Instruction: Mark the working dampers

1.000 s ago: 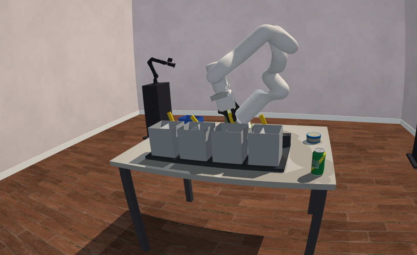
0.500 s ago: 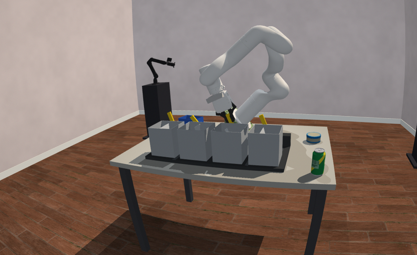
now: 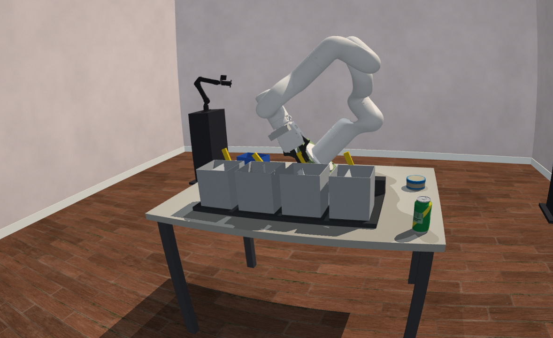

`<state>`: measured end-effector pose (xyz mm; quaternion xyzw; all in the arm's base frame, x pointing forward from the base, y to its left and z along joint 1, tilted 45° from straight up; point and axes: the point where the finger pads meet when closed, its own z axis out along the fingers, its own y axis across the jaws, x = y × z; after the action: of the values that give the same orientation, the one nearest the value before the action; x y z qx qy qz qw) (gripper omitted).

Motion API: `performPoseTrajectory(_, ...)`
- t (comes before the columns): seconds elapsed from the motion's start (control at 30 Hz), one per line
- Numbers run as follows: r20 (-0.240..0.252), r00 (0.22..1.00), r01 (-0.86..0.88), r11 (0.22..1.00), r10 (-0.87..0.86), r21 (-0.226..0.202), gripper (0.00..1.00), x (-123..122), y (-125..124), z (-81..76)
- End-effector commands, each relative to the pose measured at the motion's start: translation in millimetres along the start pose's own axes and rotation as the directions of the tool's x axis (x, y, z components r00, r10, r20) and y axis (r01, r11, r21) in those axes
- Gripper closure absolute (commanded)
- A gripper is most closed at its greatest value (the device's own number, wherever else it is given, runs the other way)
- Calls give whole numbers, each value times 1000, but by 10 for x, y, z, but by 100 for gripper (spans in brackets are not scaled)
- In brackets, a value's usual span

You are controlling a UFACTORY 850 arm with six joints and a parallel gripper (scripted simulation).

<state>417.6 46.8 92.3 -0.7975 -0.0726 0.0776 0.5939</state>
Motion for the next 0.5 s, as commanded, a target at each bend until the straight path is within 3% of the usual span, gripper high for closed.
performPoseTrajectory(0.0,0,1000,1,999,-1,36,81,6,36,-7)
performPoseTrajectory(0.47,0,1000,1,993,-1,116,81,6,115,-1)
